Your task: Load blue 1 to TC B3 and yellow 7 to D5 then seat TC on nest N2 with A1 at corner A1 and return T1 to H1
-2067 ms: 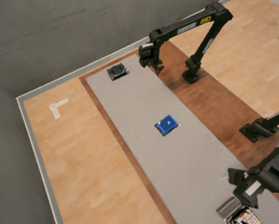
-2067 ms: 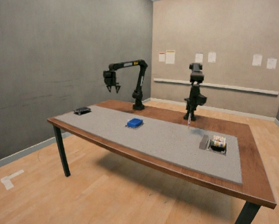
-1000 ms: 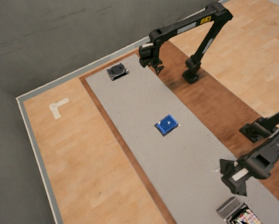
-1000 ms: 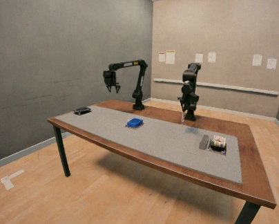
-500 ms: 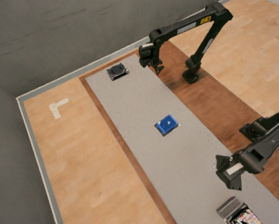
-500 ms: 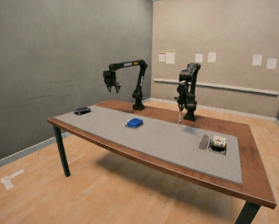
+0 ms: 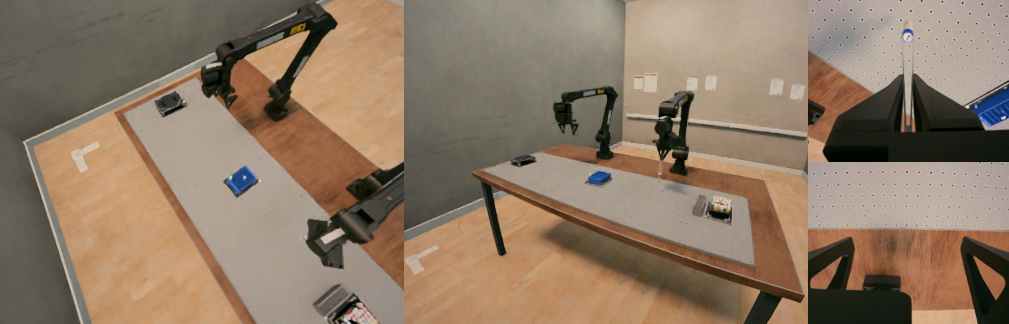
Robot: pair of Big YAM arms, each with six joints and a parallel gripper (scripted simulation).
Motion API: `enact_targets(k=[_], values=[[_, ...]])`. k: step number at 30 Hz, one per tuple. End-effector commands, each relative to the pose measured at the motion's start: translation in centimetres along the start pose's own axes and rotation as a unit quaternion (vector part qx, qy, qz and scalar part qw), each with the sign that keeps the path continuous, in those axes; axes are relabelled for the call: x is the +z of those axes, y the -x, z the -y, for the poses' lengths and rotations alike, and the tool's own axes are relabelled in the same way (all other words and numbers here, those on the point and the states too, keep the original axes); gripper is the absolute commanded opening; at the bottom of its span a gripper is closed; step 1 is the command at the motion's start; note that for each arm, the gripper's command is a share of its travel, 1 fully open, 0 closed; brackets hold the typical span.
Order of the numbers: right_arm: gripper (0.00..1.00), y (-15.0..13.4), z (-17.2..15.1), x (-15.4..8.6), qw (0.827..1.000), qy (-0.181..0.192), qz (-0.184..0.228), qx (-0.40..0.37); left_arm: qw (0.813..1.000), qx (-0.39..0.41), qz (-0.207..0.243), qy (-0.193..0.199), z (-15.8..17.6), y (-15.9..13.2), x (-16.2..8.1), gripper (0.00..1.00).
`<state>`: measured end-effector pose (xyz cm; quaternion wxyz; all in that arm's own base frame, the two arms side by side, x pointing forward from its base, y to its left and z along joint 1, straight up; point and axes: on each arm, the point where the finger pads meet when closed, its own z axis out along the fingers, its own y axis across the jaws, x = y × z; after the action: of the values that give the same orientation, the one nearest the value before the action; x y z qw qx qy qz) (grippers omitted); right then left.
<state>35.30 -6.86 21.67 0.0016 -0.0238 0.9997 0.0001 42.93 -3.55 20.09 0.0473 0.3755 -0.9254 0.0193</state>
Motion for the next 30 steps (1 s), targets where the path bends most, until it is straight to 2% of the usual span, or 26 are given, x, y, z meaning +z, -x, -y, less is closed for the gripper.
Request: enact_targets(k=[1, 30], values=[[1.0, 0.8, 0.1, -1.2, 1.0, -0.004, 0.016, 0.007, 1.0, 0.0, 0.006, -0.007, 0.7, -1.0, -0.1, 0.09], [1.0, 0.8, 0.1, -1.2, 1.0, -0.004, 0.016, 0.007, 1.0, -0.002, -0.003, 0.003, 3.7, -3.9, 1.3, 0.09]])
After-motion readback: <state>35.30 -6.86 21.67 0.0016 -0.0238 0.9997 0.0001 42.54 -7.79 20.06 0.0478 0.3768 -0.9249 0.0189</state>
